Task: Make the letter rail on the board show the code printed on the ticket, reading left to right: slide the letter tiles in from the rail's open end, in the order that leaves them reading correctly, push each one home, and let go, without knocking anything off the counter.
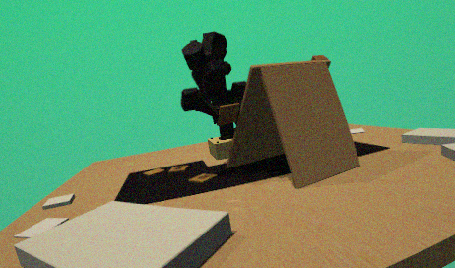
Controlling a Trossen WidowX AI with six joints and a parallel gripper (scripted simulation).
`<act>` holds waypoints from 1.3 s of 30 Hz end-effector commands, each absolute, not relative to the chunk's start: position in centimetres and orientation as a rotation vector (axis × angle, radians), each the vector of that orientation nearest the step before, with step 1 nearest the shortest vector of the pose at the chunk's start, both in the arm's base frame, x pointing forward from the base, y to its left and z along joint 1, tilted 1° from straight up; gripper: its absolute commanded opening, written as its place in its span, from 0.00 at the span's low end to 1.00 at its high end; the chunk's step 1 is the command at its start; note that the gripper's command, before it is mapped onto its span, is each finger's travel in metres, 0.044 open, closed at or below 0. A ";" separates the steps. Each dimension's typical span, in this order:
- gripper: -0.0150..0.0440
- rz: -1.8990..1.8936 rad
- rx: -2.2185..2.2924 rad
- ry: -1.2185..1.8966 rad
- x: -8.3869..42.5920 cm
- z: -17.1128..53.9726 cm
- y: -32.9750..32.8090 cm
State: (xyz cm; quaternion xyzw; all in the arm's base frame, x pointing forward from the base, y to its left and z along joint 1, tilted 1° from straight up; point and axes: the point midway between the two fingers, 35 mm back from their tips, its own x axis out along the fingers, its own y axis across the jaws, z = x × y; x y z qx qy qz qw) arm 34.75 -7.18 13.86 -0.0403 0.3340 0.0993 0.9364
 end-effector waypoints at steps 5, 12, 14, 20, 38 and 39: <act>0.25 0.200 -0.080 0.684 34.7 13.8 -6.7; 0.25 0.200 -0.080 0.684 34.6 13.8 -6.4; 0.25 0.200 -0.079 0.684 34.6 13.8 -6.3; 0.25 0.200 -0.079 0.684 34.5 13.8 -6.0; 0.25 0.201 -0.078 0.684 34.3 13.8 -5.1; 0.25 0.201 -0.078 0.684 34.3 13.9 -5.0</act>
